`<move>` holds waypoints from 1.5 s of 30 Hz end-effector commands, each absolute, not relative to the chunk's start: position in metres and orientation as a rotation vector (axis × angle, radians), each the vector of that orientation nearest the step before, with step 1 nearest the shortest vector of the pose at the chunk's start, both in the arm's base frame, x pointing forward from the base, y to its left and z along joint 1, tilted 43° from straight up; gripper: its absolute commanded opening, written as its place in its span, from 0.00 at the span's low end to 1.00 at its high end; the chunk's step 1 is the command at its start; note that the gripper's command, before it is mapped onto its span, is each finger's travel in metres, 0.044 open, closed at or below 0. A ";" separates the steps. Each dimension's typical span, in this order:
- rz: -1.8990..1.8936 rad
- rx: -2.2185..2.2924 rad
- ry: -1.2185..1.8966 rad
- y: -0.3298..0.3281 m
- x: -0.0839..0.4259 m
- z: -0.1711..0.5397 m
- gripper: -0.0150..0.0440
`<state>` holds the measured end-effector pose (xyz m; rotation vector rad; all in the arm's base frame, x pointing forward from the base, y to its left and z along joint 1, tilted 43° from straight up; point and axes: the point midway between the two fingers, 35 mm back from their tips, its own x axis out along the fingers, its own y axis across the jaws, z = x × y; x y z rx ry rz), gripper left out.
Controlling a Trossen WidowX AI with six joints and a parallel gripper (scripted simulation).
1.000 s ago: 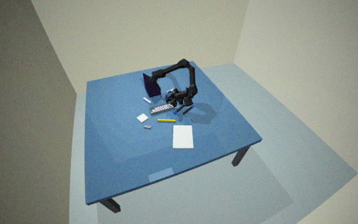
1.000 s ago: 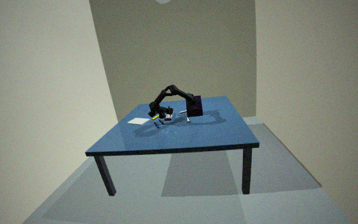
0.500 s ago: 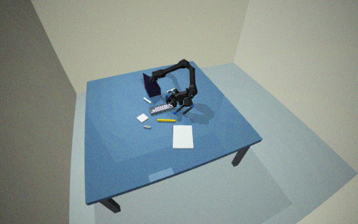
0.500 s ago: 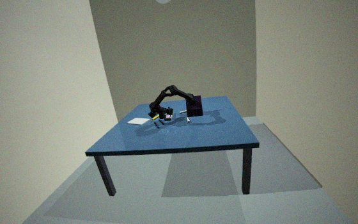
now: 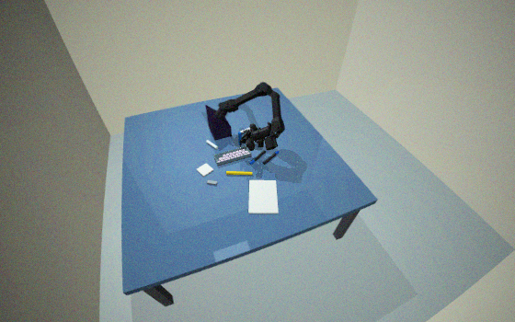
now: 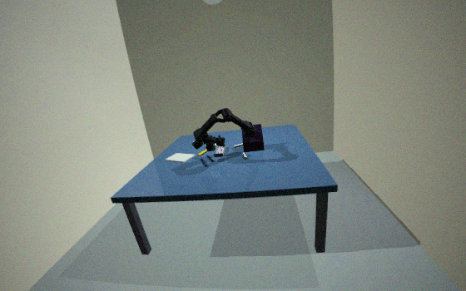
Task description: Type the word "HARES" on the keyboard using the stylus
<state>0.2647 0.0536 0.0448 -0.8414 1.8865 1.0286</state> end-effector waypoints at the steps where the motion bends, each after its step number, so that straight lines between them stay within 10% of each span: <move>1: 1.029 -0.849 1.886 0.046 0.264 0.052 0.39; 45: 1.025 -0.851 1.888 -0.028 0.279 -0.038 0.25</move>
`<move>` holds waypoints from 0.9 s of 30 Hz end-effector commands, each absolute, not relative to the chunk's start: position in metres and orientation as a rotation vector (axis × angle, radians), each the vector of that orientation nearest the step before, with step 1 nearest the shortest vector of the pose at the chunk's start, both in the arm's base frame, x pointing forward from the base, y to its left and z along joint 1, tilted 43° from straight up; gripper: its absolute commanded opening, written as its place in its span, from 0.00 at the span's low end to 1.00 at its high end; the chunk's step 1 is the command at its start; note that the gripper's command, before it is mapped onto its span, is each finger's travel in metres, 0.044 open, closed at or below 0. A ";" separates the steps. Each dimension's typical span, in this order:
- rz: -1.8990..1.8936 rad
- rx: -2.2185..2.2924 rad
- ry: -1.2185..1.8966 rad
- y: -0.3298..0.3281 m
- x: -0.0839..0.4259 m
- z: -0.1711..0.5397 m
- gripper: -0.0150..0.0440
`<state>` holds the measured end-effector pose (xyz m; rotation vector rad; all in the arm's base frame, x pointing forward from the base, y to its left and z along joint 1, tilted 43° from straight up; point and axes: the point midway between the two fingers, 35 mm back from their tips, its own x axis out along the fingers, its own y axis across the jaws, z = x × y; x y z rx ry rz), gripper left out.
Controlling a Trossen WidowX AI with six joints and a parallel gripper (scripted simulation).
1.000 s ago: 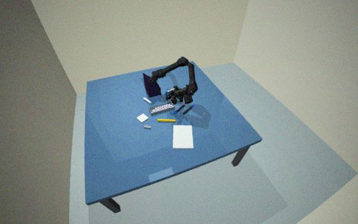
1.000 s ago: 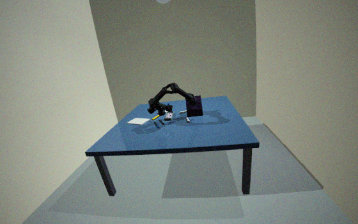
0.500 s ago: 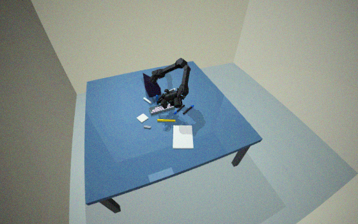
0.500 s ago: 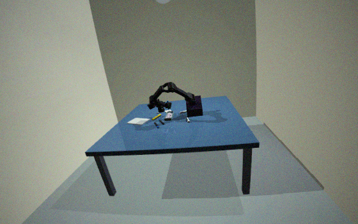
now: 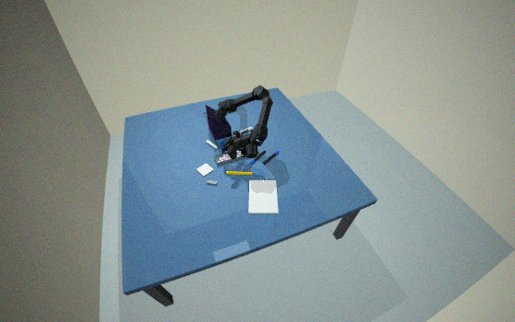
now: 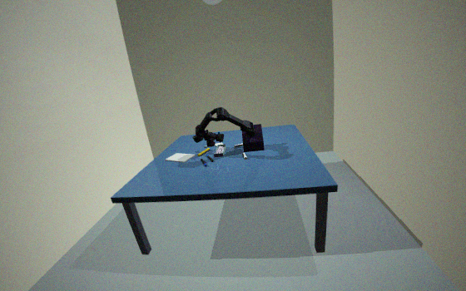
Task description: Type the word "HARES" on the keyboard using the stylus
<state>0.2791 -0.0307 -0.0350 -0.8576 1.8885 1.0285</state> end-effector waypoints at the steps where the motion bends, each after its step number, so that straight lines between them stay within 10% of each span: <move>1: 1.025 -0.851 1.888 -0.028 0.279 -0.038 0.25; 5: 1.025 -0.851 1.887 -0.026 0.281 -0.040 0.39; 27: 1.025 -0.851 1.887 -0.020 0.281 -0.046 0.39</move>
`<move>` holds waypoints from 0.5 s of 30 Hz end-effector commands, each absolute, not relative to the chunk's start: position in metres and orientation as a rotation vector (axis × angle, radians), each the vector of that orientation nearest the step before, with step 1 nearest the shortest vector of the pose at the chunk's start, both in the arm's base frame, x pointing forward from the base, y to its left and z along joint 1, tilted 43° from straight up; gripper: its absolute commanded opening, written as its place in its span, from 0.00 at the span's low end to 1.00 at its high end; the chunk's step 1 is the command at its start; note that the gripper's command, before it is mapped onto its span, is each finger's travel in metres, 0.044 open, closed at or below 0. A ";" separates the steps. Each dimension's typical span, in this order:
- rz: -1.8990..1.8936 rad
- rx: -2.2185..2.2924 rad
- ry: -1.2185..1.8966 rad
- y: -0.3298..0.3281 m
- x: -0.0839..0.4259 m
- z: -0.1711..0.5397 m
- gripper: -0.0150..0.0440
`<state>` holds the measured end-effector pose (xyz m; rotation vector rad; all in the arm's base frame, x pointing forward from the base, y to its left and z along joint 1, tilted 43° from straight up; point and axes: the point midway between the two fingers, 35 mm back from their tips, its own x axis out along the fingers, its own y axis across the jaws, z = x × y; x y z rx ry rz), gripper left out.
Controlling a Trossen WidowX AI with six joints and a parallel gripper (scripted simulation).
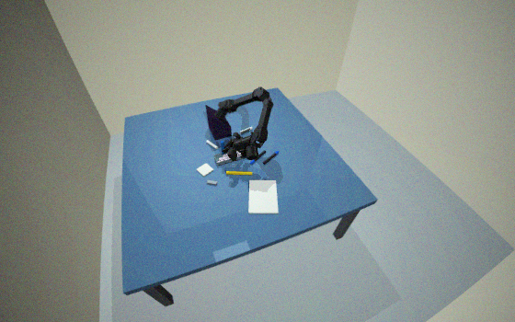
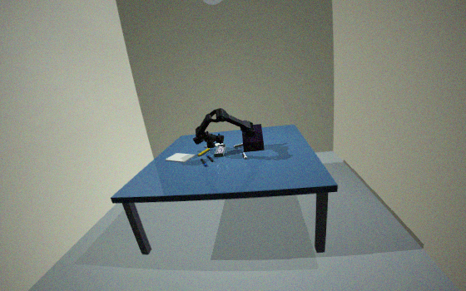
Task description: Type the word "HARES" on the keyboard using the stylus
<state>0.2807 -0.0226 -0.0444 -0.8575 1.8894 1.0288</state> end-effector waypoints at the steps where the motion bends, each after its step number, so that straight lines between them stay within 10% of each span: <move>1: 1.025 -0.851 1.887 -0.020 0.281 -0.046 0.39; 15: 1.025 -0.851 1.887 -0.017 0.282 -0.049 0.39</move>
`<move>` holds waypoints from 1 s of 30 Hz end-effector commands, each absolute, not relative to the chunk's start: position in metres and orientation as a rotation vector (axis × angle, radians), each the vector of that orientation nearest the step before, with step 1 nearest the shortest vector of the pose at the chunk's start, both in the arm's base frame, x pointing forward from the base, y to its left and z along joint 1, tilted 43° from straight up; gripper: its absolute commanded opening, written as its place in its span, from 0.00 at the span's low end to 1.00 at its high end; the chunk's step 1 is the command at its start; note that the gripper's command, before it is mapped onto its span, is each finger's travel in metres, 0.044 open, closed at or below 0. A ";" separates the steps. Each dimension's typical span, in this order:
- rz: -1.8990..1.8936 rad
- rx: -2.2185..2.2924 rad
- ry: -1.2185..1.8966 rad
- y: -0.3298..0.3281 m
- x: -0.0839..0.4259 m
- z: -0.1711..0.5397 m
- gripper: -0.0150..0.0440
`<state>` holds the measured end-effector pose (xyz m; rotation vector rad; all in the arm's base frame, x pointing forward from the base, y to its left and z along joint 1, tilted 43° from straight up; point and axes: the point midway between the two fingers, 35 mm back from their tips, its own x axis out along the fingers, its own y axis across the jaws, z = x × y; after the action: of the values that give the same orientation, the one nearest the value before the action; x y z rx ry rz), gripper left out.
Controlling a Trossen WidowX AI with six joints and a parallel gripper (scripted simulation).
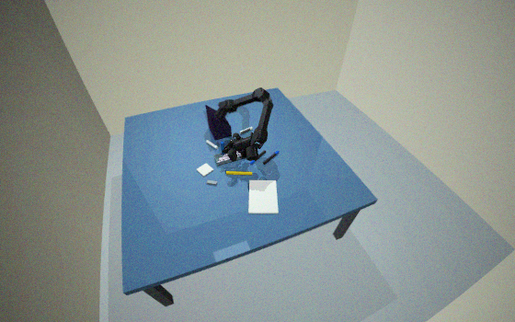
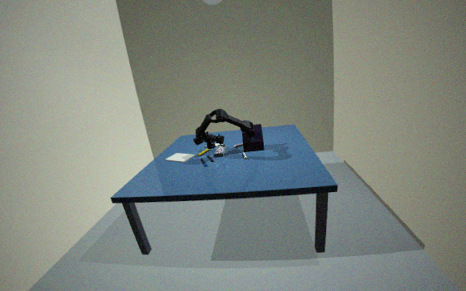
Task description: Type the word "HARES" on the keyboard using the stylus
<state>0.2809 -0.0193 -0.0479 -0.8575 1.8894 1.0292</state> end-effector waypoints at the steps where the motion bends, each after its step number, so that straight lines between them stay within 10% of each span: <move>1: 1.025 -0.851 1.887 -0.017 0.282 -0.050 0.39; 30: 1.024 -0.851 1.887 -0.029 0.281 -0.036 0.39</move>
<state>0.2808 -0.0184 -0.0473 -0.8506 1.8895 1.0288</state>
